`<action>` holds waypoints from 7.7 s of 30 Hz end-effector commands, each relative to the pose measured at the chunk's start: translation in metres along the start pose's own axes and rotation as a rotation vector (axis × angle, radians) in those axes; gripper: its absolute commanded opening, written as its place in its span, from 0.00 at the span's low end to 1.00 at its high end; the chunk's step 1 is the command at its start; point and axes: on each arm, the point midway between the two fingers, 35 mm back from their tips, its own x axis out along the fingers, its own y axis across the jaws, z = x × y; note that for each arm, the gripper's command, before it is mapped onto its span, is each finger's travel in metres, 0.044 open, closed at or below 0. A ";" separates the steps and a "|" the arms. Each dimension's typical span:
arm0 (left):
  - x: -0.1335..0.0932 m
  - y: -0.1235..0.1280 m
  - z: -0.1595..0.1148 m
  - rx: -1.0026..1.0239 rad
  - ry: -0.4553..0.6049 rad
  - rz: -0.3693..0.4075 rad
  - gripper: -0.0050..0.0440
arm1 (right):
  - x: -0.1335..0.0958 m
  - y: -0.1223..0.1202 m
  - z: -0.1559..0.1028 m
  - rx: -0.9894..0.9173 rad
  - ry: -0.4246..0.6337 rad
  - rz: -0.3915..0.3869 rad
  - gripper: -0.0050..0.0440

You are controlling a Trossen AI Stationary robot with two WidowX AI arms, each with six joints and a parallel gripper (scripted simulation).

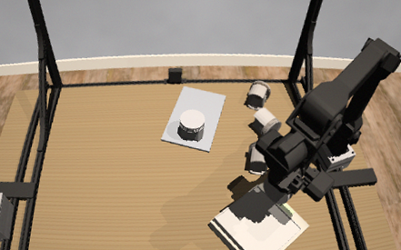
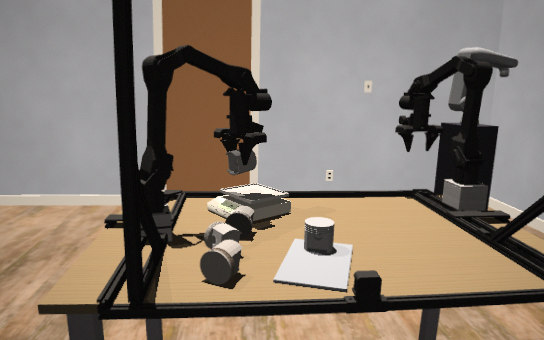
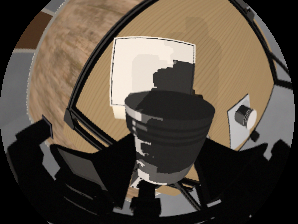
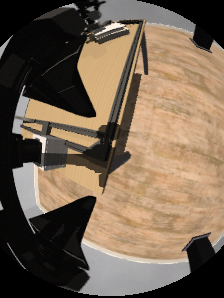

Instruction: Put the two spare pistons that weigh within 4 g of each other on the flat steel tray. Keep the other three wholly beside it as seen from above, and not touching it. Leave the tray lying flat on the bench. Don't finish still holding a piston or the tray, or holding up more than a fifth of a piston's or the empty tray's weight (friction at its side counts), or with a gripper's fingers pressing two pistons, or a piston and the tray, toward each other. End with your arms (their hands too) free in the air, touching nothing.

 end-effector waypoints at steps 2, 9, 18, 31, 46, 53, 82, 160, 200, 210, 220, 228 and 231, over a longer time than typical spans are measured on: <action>-0.003 -0.018 -0.009 0.108 -0.007 0.003 0.43 | 0.000 0.000 0.000 0.000 0.000 0.001 1.00; -0.002 -0.050 -0.022 0.294 -0.006 0.005 0.43 | 0.000 0.000 0.000 0.000 0.000 0.001 1.00; -0.002 -0.082 -0.035 0.481 -0.005 0.006 0.43 | 0.000 0.000 0.000 0.000 0.000 0.001 1.00; -0.002 -0.138 -0.057 0.801 -0.002 0.008 0.43 | 0.000 0.000 0.000 0.000 0.000 0.001 1.00; -0.002 -0.203 -0.084 1.174 0.000 0.011 0.43 | 0.000 0.000 0.000 0.000 0.000 0.001 1.00; -0.002 -0.226 -0.093 1.273 0.001 0.012 0.43 | 0.000 0.000 0.000 0.000 0.000 0.001 1.00; -0.001 -0.347 -0.142 1.273 0.001 0.012 0.43 | 0.000 0.000 0.000 0.000 0.000 0.001 1.00; 0.017 -0.393 -0.160 2.313 -0.101 0.182 0.43 | 0.000 0.000 0.000 0.000 0.000 0.001 1.00; 0.077 -0.393 -0.155 2.313 -0.101 0.182 0.43 | 0.000 0.000 0.000 0.000 0.000 0.001 1.00; 0.090 -0.393 -0.155 2.313 -0.101 0.182 0.43 | 0.000 0.000 0.000 0.000 0.000 0.001 1.00; 0.104 -0.393 -0.154 2.313 -0.101 0.182 0.43 | 0.000 0.000 0.000 0.000 0.000 0.001 1.00; 0.117 -0.393 -0.153 2.313 -0.101 0.182 0.43 | 0.000 0.000 0.000 0.000 0.000 0.001 1.00; 0.122 -0.393 -0.152 2.313 -0.101 0.182 0.43 | 0.000 0.000 0.000 0.000 0.000 0.001 1.00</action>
